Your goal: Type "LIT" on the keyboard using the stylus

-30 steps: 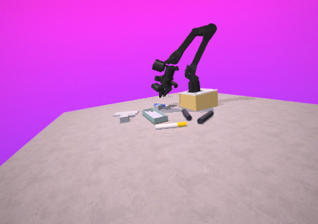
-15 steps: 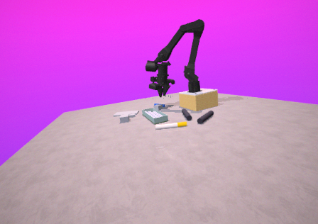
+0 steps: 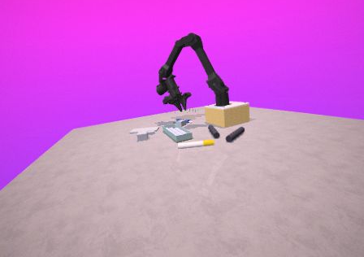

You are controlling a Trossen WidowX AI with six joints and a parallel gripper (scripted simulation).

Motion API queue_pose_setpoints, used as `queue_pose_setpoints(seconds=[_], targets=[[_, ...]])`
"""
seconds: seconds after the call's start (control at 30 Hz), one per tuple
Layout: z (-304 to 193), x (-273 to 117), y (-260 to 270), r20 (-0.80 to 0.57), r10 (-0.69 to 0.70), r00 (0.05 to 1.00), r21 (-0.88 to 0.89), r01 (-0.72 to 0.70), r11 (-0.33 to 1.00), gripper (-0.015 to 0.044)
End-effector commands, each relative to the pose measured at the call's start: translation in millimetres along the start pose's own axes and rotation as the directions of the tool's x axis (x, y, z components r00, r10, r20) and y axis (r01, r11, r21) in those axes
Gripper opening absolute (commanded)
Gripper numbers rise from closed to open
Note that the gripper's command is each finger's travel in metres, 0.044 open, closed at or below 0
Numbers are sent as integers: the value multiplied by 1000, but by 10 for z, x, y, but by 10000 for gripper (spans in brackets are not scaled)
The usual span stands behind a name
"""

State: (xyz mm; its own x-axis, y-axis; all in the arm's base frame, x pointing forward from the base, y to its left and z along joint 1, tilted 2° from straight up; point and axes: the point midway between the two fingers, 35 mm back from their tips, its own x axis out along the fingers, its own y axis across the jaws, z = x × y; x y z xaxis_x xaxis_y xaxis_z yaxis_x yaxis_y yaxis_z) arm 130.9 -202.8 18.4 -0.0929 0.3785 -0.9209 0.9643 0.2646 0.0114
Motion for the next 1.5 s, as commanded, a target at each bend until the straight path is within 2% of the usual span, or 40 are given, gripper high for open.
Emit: queue_pose_setpoints(seconds=[0.0, 1.47], targets=[[30, -6, 1, -75, 30, 997, 3, -30, 1000, 150], [153, 261, 0, -75, 30, 997, 3, -30, 1000, 150]])
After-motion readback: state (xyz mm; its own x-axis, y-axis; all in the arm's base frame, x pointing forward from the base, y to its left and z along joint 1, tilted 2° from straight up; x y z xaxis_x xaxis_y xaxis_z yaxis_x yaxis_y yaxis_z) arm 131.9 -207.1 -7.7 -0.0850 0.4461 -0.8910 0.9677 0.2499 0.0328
